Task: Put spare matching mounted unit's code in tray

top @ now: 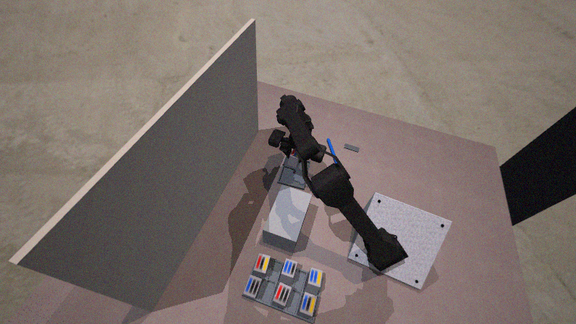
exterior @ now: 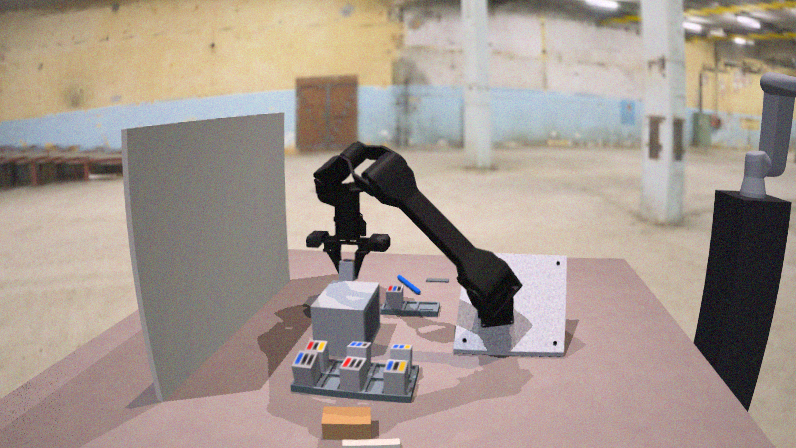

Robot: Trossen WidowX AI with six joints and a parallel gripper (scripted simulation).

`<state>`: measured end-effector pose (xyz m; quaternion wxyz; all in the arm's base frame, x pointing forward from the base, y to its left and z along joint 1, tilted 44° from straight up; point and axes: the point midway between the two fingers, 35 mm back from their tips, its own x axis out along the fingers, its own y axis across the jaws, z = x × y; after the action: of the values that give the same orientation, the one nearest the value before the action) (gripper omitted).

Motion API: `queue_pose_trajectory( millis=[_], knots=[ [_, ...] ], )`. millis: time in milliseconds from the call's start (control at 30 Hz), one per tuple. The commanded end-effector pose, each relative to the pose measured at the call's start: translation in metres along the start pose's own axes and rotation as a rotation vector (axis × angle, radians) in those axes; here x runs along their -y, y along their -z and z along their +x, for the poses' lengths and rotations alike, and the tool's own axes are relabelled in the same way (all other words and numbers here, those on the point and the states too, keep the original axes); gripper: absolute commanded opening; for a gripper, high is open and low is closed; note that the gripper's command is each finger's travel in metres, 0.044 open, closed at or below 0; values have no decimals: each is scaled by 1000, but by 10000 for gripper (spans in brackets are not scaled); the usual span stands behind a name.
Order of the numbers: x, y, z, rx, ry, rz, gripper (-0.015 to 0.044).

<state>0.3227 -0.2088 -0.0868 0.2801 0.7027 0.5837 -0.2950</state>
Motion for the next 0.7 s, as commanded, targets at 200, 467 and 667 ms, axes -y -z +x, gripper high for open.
queue_pose_trajectory(
  millis=[200,467,667],
  knots=[
    [2,1,9,-7,1,6,0],
    [2,2,15,-8,2,6,0],
    [3,2,20,-9,3,5,0]
  ],
)
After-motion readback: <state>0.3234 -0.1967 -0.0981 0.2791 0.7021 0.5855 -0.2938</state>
